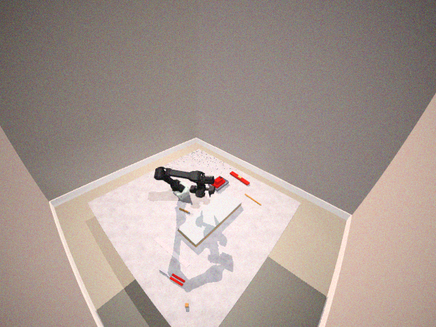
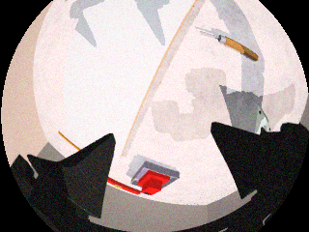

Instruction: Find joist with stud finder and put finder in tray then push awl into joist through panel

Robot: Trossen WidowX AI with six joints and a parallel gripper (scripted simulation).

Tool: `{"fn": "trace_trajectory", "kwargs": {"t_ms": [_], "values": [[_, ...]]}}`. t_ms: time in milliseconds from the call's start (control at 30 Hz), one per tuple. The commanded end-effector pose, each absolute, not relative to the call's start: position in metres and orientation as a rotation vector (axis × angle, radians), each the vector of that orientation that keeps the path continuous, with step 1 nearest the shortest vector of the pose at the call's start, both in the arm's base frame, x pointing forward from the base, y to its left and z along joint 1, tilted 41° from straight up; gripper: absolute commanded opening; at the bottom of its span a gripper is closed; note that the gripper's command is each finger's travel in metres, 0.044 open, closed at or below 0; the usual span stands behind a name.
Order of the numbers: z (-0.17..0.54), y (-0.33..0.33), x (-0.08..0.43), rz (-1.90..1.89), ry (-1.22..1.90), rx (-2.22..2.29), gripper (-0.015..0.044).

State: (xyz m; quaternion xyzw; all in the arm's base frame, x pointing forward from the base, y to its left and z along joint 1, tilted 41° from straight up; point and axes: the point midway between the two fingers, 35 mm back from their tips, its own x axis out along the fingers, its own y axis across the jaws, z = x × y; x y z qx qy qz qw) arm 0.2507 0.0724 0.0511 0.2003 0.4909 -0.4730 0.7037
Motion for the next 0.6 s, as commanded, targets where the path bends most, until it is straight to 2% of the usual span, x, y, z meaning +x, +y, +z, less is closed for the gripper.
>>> {"fn": "trace_trajectory", "kwargs": {"t_ms": [0,433,567], "values": [[0.08,0.011,0.227,-1.401,0.679,0.902,0.044],[0.102,-0.073,0.159,-1.765,-0.302,1.622,0.044],[0.102,-0.075,0.156,-1.769,-0.336,1.64,0.044]]}}
